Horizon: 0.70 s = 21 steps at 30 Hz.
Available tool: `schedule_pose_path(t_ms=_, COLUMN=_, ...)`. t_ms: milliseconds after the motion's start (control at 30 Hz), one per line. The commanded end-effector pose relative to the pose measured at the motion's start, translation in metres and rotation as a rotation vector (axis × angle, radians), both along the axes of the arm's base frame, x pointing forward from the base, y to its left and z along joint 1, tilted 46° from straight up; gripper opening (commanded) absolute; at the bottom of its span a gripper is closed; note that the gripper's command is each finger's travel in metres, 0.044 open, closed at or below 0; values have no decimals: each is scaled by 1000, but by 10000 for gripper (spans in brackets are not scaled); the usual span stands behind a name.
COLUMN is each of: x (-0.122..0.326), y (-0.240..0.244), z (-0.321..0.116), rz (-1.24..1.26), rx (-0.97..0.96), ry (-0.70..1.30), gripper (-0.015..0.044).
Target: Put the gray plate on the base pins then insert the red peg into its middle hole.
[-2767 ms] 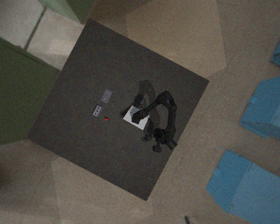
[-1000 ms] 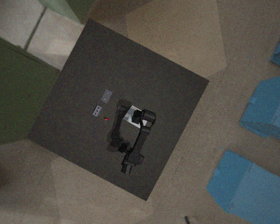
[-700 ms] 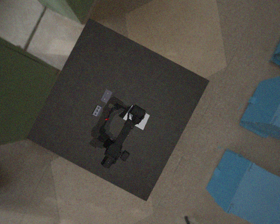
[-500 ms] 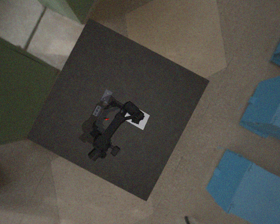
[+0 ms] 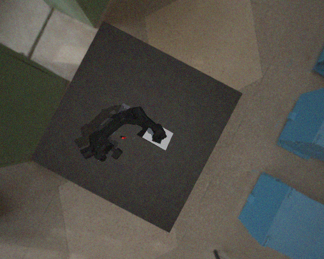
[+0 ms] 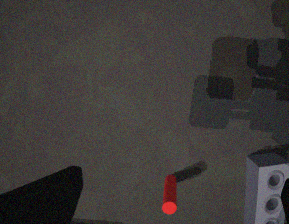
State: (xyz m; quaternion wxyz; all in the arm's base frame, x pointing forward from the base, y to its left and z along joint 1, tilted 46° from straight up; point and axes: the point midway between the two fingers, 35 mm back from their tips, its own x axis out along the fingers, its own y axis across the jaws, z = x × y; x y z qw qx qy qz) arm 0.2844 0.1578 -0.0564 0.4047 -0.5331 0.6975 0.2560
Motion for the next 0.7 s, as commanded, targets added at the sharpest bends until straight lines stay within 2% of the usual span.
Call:
schedule_pose_path(t_ms=0, x=39, y=-48, z=6, rz=46, rx=-70, ry=30, gripper=440)
schedule_pose_path(t_ms=200, x=81, y=-130, z=19, rz=111, rx=-184, ry=120, gripper=440)
schedule_pose_path(t_ms=533, x=83, y=-134, z=15, rz=113, rx=-189, ry=125, gripper=440)
schedule_pose_path(t_ms=667, x=78, y=-163, z=-17, rz=113, rx=-191, ry=125, gripper=440)
